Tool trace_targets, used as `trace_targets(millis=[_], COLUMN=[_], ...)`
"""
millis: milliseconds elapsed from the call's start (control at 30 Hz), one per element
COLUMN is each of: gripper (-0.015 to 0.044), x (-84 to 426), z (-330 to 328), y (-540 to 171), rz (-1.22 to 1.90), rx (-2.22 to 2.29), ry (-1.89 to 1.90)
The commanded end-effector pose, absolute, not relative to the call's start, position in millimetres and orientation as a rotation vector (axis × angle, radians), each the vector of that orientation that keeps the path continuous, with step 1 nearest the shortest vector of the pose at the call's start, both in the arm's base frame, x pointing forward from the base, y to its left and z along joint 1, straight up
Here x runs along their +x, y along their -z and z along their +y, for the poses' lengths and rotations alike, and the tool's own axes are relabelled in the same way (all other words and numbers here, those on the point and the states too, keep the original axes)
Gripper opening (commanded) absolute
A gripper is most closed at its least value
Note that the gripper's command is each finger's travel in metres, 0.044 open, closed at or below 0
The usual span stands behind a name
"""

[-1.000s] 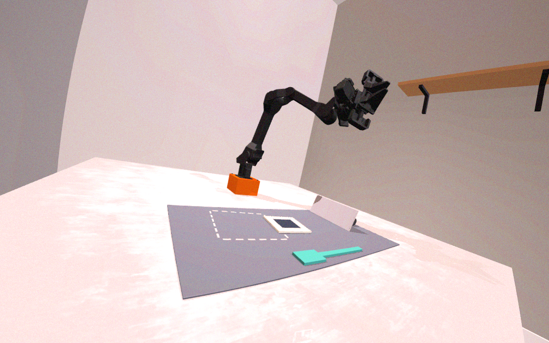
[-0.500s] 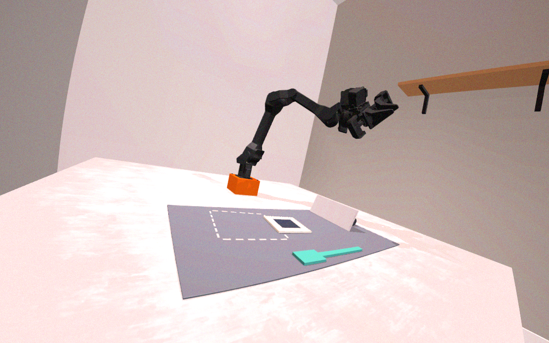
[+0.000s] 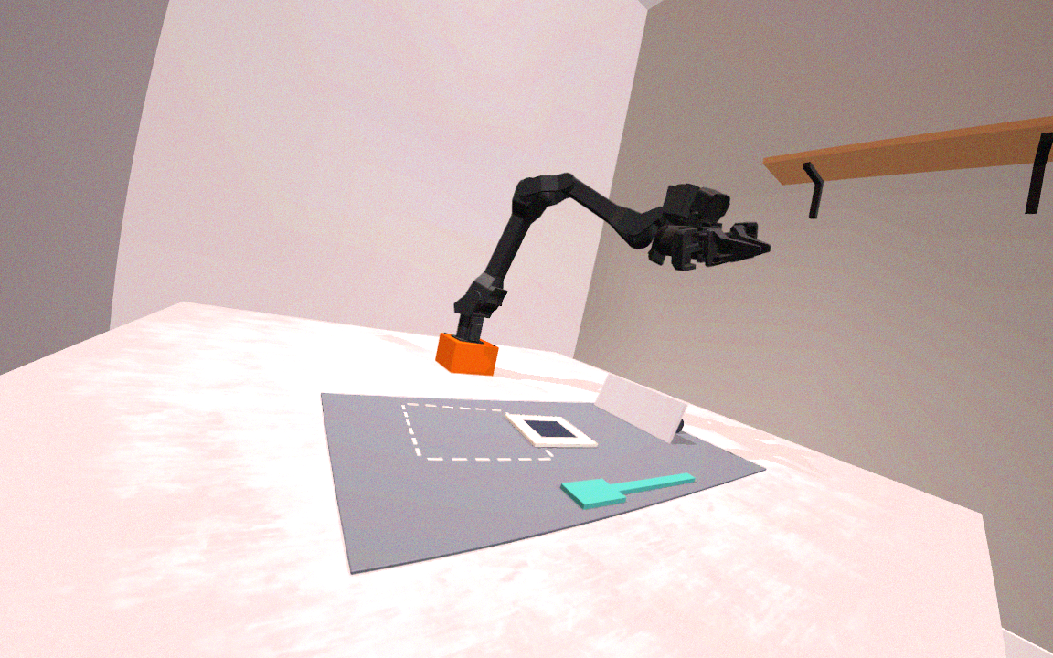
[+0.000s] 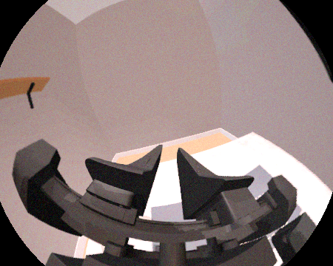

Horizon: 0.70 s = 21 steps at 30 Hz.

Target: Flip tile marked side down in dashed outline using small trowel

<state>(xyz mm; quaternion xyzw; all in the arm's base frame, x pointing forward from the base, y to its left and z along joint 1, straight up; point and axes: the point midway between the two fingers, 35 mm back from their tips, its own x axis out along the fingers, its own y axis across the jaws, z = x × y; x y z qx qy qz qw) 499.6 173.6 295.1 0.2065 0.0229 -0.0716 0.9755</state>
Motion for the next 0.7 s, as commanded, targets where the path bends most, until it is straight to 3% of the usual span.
trace_targets(millis=[0, 667], gripper=[0.0100, 0.0100], x=[499, 485], z=[185, 231], y=[-288, -232], rz=[0.094, 0.331], rx=[0.305, -0.310], ry=[0.108, -0.102])
